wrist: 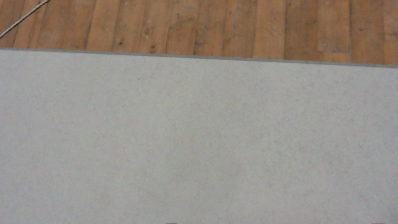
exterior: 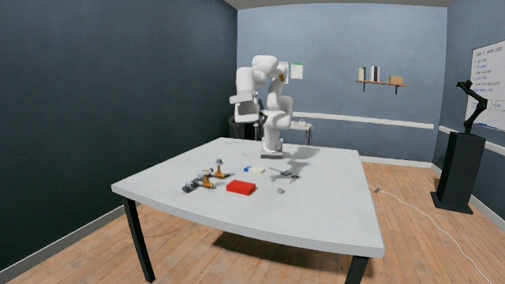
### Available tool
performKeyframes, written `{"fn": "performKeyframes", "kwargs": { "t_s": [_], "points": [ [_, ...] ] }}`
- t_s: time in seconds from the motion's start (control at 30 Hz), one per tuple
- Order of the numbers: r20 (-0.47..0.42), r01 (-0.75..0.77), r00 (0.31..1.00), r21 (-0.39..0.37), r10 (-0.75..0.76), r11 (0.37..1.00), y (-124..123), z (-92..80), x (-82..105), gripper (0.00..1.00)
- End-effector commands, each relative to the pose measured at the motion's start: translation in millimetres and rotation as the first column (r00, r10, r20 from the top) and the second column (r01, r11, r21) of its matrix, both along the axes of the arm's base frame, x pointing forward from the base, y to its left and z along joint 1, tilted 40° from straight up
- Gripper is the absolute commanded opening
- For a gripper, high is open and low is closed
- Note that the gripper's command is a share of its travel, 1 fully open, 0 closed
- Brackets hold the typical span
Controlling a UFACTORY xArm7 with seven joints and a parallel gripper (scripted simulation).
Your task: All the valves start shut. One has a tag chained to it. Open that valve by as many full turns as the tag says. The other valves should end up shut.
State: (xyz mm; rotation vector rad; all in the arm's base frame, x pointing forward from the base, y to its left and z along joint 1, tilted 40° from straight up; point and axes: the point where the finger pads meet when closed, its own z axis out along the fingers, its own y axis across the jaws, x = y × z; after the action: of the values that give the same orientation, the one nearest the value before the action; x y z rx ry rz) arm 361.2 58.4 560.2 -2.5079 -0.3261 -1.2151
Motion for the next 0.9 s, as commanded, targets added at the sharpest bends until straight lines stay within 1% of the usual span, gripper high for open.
{"fn": "performKeyframes", "kwargs": {
  "t_s": [0.0,0.57,0.6,0.63,0.67,0.7,0.73,0.87],
  "points": [
    [0.004,0.001,1.000,0.001,-0.001,1.000,-0.4,2.1,-0.4,1.00],
    [0.003,0.003,1.000,-0.001,-0.003,1.000,-2.5,0.7,-0.2,1.00],
    [-0.005,0.015,1.000,-0.009,-0.015,1.000,-14.5,-7.3,0.8,1.00],
    [-0.022,0.040,0.999,-0.028,-0.040,0.999,-39.9,-25.2,1.7,1.00],
    [-0.051,0.071,0.996,-0.053,-0.074,0.996,-58.8,-40.8,-0.3,1.00],
    [-0.071,0.088,0.993,-0.068,-0.093,0.994,-62.7,-45.5,-2.3,1.00],
    [-0.077,0.092,0.992,-0.072,-0.098,0.993,-71.5,-52.8,-3.1,1.00],
    [-0.105,0.108,0.988,-0.089,-0.117,0.990,-113.8,-90.6,-9.9,1.00]
  ]
}}
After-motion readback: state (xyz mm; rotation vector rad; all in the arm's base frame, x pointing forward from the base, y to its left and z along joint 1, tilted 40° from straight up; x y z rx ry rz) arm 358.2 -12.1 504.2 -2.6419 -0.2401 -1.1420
